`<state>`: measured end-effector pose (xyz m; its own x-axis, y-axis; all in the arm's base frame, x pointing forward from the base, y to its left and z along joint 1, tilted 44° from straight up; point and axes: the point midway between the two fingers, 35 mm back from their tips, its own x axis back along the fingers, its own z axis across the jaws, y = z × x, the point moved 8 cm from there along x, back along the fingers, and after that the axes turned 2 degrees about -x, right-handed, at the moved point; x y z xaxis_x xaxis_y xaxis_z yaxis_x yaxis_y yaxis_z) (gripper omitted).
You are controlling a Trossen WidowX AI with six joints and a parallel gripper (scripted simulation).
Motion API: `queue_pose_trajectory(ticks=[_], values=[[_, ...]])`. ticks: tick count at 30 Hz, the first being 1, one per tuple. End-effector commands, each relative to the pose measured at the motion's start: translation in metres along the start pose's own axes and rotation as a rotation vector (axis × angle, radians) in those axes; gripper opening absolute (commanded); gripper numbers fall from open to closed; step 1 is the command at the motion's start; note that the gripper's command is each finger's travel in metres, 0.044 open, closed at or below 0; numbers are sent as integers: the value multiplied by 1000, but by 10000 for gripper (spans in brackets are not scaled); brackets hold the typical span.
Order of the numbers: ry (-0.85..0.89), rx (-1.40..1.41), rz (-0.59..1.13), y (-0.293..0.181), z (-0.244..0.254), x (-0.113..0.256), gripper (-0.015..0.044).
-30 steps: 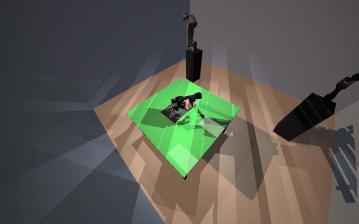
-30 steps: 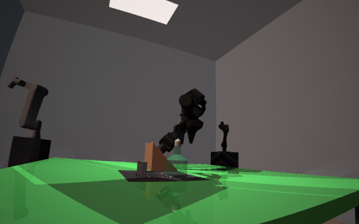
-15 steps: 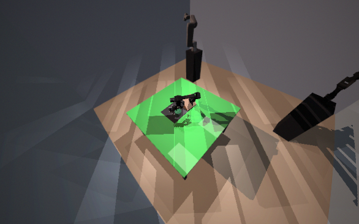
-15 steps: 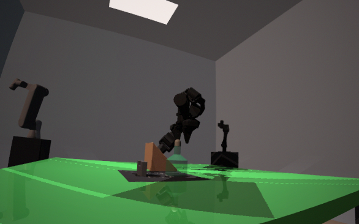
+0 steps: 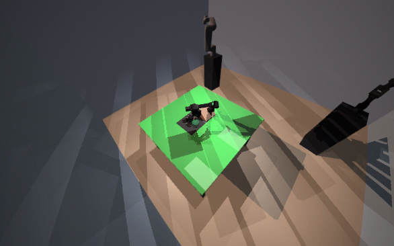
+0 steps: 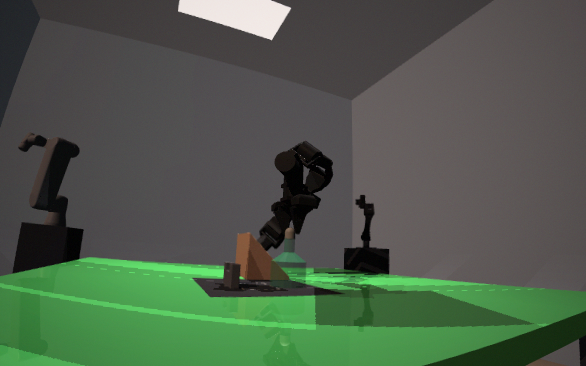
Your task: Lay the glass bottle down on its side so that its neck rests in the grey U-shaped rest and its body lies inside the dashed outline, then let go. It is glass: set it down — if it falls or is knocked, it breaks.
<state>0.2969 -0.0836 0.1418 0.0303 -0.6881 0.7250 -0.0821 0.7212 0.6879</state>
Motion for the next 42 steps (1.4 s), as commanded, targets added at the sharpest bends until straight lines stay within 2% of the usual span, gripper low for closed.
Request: queue_pose_trajectory(ticks=[1, 8, 9, 42], values=[[2, 5, 2, -3, 0, 0, 309], [2, 5, 2, -3, 0, 0, 125], [2, 5, 2, -3, 0, 0, 120], [3, -2, -11, -16, -1, 3, 120]])
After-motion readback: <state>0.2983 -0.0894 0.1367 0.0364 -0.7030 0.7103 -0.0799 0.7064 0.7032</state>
